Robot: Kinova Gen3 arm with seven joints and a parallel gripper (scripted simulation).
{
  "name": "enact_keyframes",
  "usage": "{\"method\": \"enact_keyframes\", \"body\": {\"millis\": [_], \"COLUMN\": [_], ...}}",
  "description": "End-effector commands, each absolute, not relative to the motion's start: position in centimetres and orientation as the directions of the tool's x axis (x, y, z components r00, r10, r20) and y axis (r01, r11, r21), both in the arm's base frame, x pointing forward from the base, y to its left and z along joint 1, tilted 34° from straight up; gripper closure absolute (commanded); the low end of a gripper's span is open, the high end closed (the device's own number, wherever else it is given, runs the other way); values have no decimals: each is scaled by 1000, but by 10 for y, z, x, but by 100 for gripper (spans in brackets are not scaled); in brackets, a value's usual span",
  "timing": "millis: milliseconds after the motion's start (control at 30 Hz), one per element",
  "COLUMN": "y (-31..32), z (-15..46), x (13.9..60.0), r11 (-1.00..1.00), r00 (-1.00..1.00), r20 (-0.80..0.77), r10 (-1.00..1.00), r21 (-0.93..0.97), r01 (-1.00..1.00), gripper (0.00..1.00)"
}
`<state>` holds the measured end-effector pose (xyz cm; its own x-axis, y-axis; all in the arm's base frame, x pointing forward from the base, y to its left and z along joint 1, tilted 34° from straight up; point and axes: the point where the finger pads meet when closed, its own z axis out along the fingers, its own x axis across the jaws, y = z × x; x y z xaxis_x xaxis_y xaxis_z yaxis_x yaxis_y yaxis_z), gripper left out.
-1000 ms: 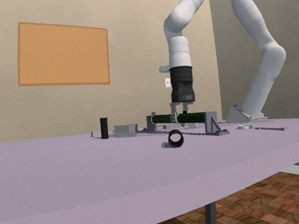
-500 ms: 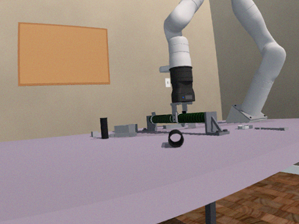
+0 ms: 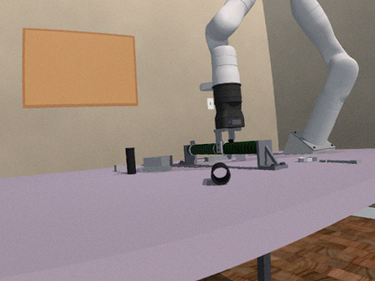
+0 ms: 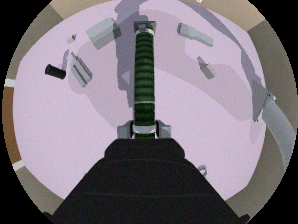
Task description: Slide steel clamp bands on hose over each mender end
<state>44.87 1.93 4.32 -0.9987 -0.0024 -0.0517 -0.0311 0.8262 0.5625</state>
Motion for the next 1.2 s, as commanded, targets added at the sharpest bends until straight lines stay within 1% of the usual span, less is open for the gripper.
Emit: {"method": "enact_keyframes", "body": {"millis": [0, 967, 1000, 1167], "y": [19, 15, 15, 15], "z": [44, 42, 42, 42], "x": [449, 449, 449, 449], "r11": [827, 827, 827, 827], "r00": [-999, -999, -999, -999], "r20": [-53, -53, -53, -53], "r10": [-1, -1, -1, -1], "r21": [562, 562, 562, 562], "r01": [-31, -31, -31, -31], "gripper": [25, 25, 0, 0]}}
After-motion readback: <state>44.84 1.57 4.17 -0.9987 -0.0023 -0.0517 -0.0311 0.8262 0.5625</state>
